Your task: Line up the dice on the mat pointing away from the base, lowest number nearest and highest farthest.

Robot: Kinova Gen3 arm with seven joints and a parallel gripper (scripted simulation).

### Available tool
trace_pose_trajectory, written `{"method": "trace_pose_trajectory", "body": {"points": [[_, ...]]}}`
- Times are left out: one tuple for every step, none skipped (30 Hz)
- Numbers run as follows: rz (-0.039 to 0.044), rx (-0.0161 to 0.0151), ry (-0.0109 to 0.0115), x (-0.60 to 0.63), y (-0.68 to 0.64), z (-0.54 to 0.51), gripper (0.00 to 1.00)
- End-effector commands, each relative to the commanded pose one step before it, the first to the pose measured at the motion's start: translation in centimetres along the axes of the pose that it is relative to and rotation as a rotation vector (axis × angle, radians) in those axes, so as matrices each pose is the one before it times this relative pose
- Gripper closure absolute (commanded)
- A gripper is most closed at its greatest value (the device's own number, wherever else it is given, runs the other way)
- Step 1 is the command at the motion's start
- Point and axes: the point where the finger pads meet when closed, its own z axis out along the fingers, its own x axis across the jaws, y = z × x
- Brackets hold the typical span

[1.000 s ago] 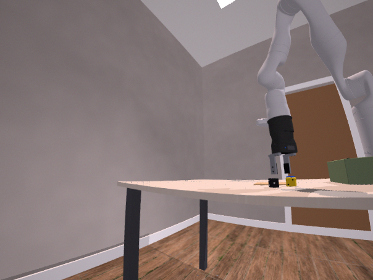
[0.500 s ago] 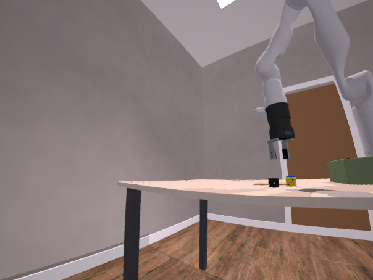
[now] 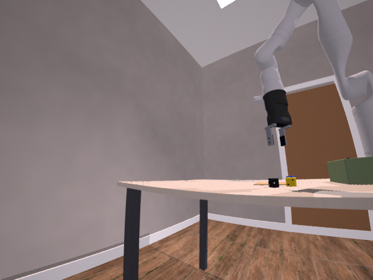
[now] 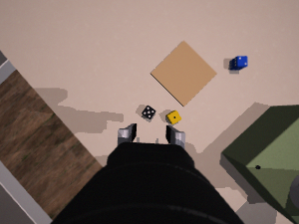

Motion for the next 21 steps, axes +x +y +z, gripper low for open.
{"method": "trace_pose_trajectory", "body": {"points": [[-0.00446,-0.00186,-0.00616,-0.213,0.181,-0.200,0.00],[0.00000,0.00000,0.00000,0.000,0.000,0.000,0.00],[0.00000,0.00000,0.00000,0.000,0.000,0.000,0.00],[0.00000,0.00000,0.00000,0.000,0.000,0.000,0.00],[0.00000,0.00000,0.00000,0.000,0.000,0.000,0.00],[0.00000,0.00000,0.00000,0.000,0.000,0.000,0.00],[0.00029,0.00000,0.00001,0.002,-0.001,0.000,0.00],[0.00190,-0.00003,0.00009,0.016,-0.007,0.003,0.00],[0.00484,-0.00007,0.00022,0.040,-0.019,0.007,0.00],[0.00000,0.00000,0.00000,0.000,0.000,0.000,0.00],[0.00000,0.00000,0.00000,0.000,0.000,0.000,0.00],[0.00880,-0.00013,0.00039,0.073,-0.034,0.012,0.00],[0.01351,-0.00019,0.00058,0.111,-0.052,0.018,0.00],[0.01873,-0.00024,0.00078,0.153,-0.074,0.025,0.00],[0.02420,-0.00029,0.00096,0.194,-0.097,0.031,0.00],[0.02973,-0.00031,0.00111,0.234,-0.121,0.037,0.00],[0.03512,-0.00032,0.00121,0.269,-0.147,0.042,0.00],[0.04019,-0.00030,0.00125,0.299,-0.173,0.045,0.00],[0.04481,-0.00027,0.00121,0.321,-0.199,0.047,0.00],[0.04884,-0.00022,0.00110,0.335,-0.223,0.048,0.00],[0.05217,-0.00018,0.00092,0.340,-0.244,0.047,0.00]]}}
